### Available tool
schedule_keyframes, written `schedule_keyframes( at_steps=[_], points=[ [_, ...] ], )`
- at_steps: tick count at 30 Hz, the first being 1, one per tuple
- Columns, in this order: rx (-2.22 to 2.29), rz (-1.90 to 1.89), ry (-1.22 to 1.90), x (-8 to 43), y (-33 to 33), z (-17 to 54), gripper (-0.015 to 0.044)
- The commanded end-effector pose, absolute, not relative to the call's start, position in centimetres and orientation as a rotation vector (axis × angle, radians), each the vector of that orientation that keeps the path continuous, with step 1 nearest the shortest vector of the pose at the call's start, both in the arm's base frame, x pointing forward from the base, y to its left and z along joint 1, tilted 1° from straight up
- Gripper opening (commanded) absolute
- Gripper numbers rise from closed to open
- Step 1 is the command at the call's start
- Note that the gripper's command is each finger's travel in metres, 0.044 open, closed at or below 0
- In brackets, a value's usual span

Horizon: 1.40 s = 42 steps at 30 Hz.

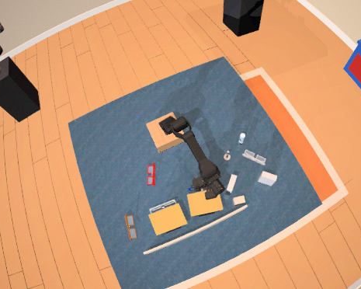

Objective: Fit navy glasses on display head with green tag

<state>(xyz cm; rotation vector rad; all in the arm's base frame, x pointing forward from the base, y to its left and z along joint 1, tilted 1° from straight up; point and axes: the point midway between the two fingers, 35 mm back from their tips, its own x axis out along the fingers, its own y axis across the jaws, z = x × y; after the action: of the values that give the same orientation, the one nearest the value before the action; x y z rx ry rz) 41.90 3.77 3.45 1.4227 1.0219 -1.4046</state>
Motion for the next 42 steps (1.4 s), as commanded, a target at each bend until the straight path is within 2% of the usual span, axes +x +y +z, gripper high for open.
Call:
schedule_keyframes(
  at_steps=[1, 25, 29, 37, 42],
  points=[
    [1.419, -1.401, 1.027, 42.2, 3.7, 3.5, 0.0000],
    [1.419, -1.401, 1.027, 42.2, 3.7, 2.8, 0.0000],
    [1.421, -1.406, 1.023, 42.2, 3.7, 2.9, 0.0105],
    [1.421, -1.406, 1.023, 42.2, 3.7, 2.9, 0.0107],
    [1.423, -1.399, 1.028, 42.0, 3.9, 5.7, 0.0107]
  ],
)
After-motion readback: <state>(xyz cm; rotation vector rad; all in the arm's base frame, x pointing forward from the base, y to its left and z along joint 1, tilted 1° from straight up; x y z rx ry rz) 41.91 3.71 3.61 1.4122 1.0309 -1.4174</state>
